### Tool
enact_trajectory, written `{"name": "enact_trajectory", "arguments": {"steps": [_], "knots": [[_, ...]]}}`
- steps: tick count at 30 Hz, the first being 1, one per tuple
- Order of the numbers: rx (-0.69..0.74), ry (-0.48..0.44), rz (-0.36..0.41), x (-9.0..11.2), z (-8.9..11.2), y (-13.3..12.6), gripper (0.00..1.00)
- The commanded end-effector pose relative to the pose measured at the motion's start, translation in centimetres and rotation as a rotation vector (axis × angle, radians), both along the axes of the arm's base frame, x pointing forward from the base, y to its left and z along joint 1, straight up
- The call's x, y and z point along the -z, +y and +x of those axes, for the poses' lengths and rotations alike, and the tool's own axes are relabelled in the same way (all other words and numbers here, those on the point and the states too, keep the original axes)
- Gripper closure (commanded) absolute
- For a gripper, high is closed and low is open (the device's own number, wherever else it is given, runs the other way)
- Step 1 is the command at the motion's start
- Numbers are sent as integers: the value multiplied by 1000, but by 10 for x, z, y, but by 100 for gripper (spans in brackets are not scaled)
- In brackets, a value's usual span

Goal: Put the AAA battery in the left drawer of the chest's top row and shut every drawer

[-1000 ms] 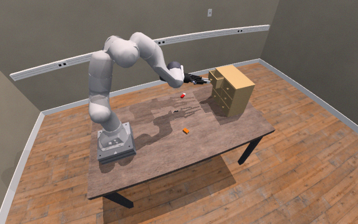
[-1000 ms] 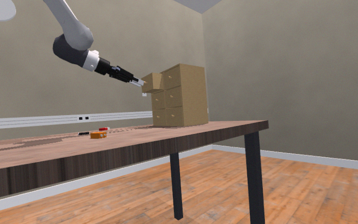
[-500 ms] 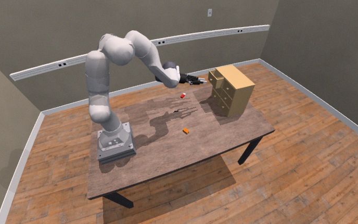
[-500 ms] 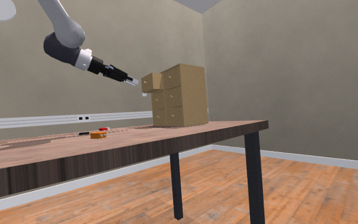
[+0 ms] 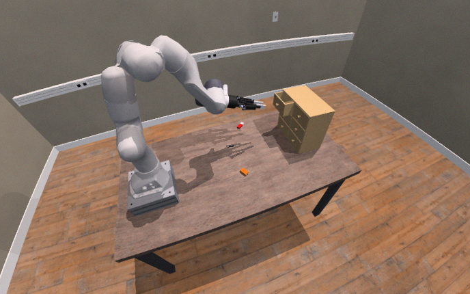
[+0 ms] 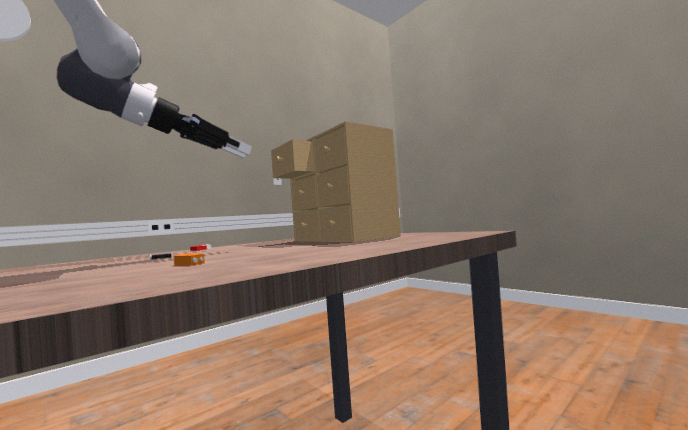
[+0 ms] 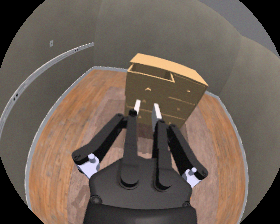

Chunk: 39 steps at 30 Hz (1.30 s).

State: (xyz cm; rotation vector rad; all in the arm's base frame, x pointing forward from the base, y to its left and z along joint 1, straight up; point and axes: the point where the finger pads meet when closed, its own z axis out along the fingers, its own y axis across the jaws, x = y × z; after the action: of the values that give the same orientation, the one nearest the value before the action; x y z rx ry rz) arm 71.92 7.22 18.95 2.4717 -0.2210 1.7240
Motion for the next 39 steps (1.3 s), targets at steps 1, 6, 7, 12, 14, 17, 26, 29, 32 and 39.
{"name": "enact_trajectory", "arguments": {"steps": [1, 6, 7, 12, 14, 17, 26, 29, 32, 39], "knots": [[8, -5, 12, -1, -2, 0, 72], [8, 2, 13, -2, -2, 0, 72], [9, 5, 14, -2, -3, 0, 72], [9, 27, 18, -4, -4, 0, 72], [9, 35, 19, -4, -5, 0, 72], [9, 66, 25, -7, -8, 1, 72], [11, 214, 54, -19, -20, 3, 72], [11, 247, 60, -22, -23, 4, 72], [11, 278, 67, -24, -25, 4, 72], [11, 380, 87, -33, -34, 6, 72]]}}
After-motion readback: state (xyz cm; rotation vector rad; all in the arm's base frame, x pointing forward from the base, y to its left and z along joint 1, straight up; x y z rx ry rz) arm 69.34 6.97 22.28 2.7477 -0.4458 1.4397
